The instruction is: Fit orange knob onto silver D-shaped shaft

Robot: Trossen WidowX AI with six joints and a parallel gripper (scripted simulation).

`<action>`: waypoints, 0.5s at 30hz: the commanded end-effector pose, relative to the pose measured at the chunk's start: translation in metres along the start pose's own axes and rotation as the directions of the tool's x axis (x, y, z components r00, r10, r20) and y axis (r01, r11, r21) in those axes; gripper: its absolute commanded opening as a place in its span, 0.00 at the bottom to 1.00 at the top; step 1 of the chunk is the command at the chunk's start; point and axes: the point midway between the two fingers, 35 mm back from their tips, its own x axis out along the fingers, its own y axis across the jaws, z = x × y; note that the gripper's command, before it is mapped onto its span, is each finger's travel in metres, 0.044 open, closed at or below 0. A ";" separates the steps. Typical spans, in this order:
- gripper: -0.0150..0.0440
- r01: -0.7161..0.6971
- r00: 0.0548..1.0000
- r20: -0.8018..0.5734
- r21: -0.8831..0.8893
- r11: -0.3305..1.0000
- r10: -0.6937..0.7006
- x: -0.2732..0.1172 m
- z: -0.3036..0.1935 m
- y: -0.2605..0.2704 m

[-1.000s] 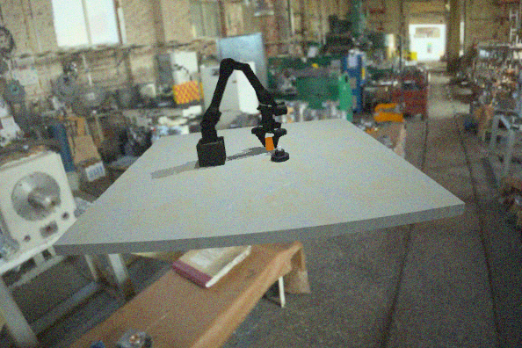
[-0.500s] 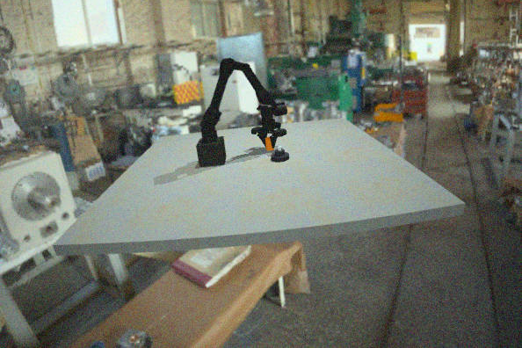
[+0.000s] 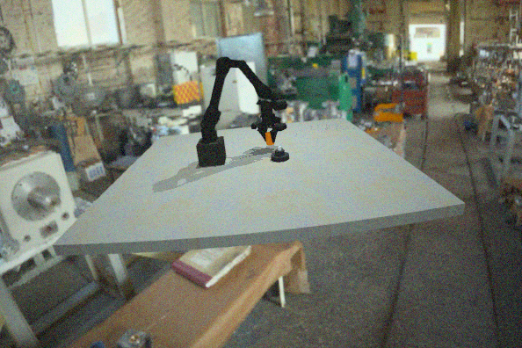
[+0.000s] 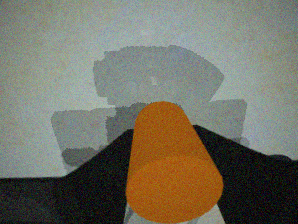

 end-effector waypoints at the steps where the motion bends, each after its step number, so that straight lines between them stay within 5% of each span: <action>1: 0.25 0.009 1.000 0.007 -0.003 1.000 -0.009 -0.015 0.004 -0.003; 15: 0.25 0.000 1.000 -0.001 0.001 1.000 0.000 -0.057 0.008 -0.006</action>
